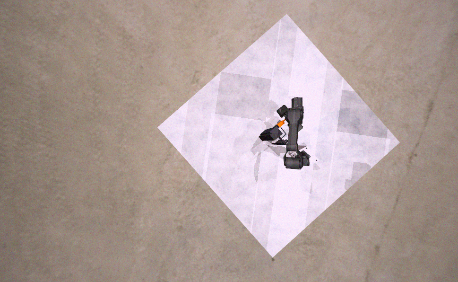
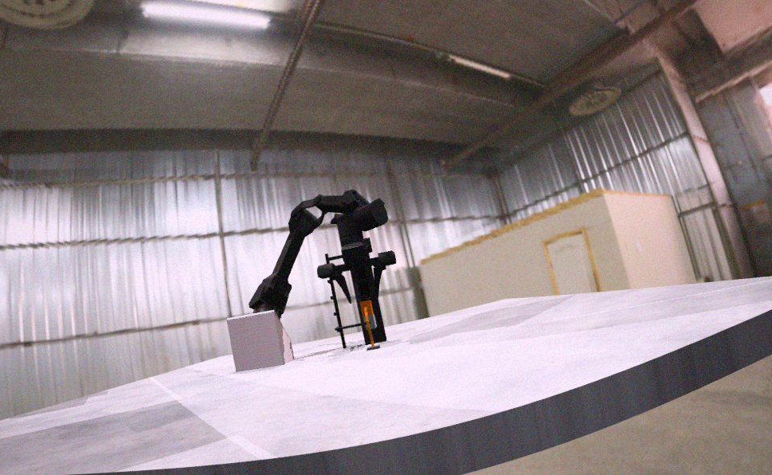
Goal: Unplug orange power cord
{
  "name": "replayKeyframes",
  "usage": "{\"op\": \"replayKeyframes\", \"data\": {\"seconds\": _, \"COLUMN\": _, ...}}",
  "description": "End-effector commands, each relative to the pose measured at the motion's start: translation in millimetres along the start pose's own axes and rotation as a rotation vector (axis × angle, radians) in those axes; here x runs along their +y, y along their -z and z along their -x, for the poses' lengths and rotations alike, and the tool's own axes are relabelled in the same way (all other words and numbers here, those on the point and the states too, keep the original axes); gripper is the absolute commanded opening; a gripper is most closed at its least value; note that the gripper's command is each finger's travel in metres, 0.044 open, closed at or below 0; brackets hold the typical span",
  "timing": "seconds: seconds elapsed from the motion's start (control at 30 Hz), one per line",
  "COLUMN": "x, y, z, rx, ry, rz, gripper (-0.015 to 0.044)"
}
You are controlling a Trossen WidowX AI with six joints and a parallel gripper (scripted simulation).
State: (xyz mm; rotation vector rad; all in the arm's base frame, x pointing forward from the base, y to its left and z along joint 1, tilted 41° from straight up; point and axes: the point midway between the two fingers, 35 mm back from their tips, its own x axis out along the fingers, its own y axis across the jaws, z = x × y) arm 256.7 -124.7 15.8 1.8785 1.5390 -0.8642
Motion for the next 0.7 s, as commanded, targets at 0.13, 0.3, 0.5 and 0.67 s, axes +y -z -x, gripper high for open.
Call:
{"op": "replayKeyframes", "data": {"seconds": 0.13, "x": 0.5, "y": -49.9, "z": 10.5, "rx": -0.002, "ry": -0.001, "rz": 0.0, "gripper": 0.044}}
{"op": "replayKeyframes", "data": {"seconds": 0.3, "x": -0.3, "y": -59.0, "z": 12.1, "rx": -0.002, "ry": -0.001, "rz": 0.0, "gripper": 0.044}}
{"op": "replayKeyframes", "data": {"seconds": 0.5, "x": -0.3, "y": -59.0, "z": 12.1, "rx": -0.002, "ry": -0.001, "rz": 0.0, "gripper": 0.044}}
{"op": "replayKeyframes", "data": {"seconds": 0.67, "x": -0.3, "y": -59.0, "z": 12.1, "rx": -0.002, "ry": -0.001, "rz": 0.0, "gripper": 0.044}}
